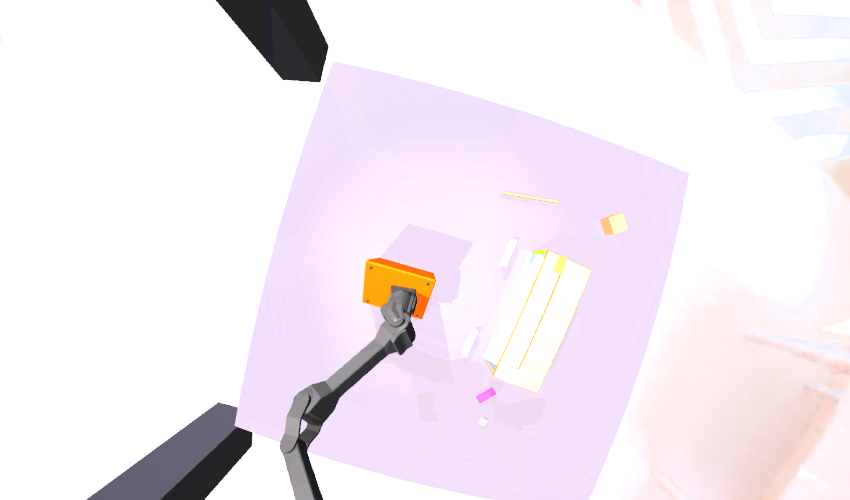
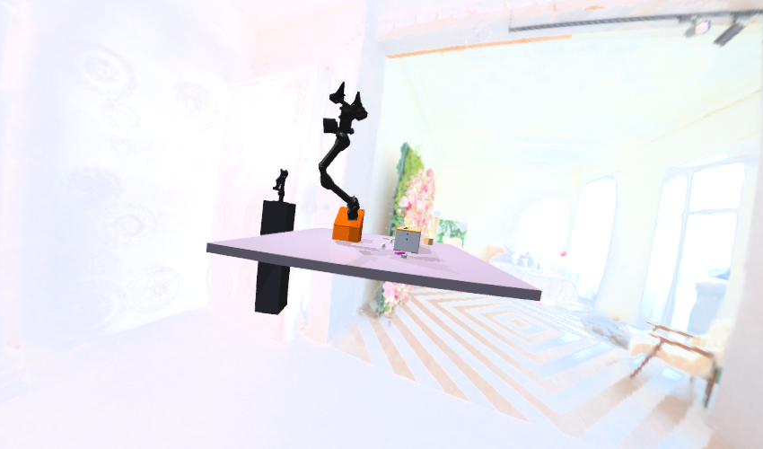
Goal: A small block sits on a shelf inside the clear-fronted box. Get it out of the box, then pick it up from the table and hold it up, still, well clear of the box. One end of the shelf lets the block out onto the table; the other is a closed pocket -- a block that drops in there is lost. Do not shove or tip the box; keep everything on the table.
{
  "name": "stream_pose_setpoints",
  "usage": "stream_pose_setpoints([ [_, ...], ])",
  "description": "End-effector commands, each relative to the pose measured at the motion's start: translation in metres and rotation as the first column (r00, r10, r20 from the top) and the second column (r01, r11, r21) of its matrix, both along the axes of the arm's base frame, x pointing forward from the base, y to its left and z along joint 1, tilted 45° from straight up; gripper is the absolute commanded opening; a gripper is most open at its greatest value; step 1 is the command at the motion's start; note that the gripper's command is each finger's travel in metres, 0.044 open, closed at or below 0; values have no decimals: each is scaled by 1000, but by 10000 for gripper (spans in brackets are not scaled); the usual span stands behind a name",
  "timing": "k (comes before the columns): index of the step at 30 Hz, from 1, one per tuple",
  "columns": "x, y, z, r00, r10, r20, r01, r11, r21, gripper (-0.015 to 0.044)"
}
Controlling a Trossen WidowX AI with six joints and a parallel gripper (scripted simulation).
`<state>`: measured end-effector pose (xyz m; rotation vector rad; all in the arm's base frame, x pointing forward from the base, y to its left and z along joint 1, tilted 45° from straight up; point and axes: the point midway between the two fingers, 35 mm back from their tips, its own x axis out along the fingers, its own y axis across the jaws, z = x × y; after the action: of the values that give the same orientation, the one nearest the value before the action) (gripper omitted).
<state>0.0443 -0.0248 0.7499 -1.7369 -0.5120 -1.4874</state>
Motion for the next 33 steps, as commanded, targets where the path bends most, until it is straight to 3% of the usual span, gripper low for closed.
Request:
stream_pose_setpoints([
  [1,74,14,-13,981,90,-171,-87,996,26,400],
  [13,239,53,-87,785,329,-524,-266,944,194,400],
  [24,351,72,-191,540,338,-771,-180,941,286,400],
  [33,427,91,-323,218,445,-868,0,890,456,400],
])
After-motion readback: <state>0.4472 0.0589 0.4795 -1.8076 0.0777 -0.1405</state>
